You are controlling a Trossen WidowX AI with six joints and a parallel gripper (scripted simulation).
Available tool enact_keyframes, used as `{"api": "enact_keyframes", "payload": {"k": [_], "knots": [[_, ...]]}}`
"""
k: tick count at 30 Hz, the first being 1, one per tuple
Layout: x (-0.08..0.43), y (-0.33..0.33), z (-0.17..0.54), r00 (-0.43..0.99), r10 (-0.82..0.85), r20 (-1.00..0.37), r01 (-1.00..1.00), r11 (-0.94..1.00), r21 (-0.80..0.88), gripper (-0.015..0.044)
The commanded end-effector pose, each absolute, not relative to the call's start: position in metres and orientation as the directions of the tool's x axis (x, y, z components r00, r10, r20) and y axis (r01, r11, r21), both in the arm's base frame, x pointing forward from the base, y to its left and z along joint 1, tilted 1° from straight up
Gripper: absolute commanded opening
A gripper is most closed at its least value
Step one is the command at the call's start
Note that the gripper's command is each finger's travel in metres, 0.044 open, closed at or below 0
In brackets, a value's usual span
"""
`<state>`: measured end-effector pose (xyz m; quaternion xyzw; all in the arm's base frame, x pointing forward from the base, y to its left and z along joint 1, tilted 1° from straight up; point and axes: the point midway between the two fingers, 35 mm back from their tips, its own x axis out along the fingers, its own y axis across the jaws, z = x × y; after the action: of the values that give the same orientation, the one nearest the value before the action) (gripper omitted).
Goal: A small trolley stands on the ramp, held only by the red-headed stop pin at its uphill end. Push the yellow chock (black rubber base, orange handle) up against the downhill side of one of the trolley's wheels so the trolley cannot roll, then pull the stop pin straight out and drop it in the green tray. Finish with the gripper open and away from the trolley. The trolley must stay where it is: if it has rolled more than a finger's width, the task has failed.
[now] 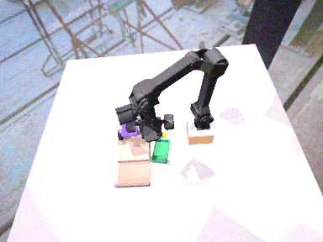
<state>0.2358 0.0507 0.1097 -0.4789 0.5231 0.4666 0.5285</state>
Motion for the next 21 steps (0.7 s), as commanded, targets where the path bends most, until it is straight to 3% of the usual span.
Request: {"api": "enact_keyframes", "payload": {"k": [1,17,21], "knots": [[0.243,0.068,0.108,0.02,-0.002,-1.0,-0.994,0.111,-0.02,0.0],[0.262,0.117,0.105,0.021,0.003,-1.0,-0.994,0.111,-0.021,0.0],[0.262,0.117,0.105,0.017,-0.002,-1.0,-0.999,0.032,-0.018,0.0]]}}
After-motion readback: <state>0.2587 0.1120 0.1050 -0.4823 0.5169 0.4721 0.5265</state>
